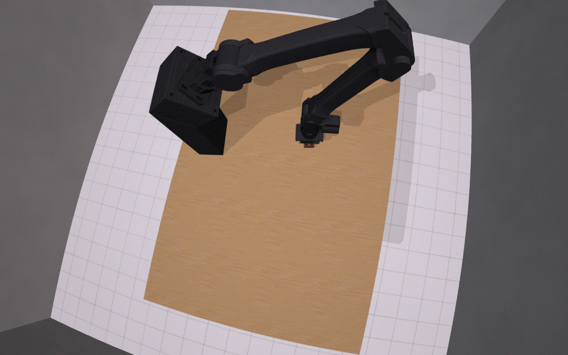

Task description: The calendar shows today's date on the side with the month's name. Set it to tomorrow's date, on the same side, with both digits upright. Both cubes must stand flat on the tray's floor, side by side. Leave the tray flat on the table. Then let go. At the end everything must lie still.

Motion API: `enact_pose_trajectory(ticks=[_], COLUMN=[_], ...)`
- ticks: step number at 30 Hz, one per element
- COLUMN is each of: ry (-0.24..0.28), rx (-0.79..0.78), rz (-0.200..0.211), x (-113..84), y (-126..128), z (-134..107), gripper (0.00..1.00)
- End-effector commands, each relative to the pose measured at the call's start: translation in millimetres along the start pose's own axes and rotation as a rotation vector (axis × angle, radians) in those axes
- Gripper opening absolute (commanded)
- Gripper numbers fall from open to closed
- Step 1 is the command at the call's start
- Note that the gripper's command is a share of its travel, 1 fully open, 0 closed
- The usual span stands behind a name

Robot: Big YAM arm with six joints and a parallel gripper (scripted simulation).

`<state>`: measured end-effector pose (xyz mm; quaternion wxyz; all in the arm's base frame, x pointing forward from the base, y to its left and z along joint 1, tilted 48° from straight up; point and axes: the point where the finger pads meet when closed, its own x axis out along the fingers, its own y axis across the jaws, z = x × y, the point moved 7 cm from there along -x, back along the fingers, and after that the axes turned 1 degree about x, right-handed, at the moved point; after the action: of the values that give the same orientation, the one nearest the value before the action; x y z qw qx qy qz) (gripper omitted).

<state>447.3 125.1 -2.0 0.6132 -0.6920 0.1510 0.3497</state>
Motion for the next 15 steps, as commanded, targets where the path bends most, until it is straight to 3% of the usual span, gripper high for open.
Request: enact_pose_trajectory(ticks=[1, 10, 15], ry=[-0.007, -0.007, -0.004], rx=[-0.003, -0.002, -0.002], rz=[-0.008, 0.006, 0.014], x=[-4.6, -12.2, -33.3], y=[-1, 5, 7], z=[4, 4, 2], gripper=[0.26, 0.26, 0.26])
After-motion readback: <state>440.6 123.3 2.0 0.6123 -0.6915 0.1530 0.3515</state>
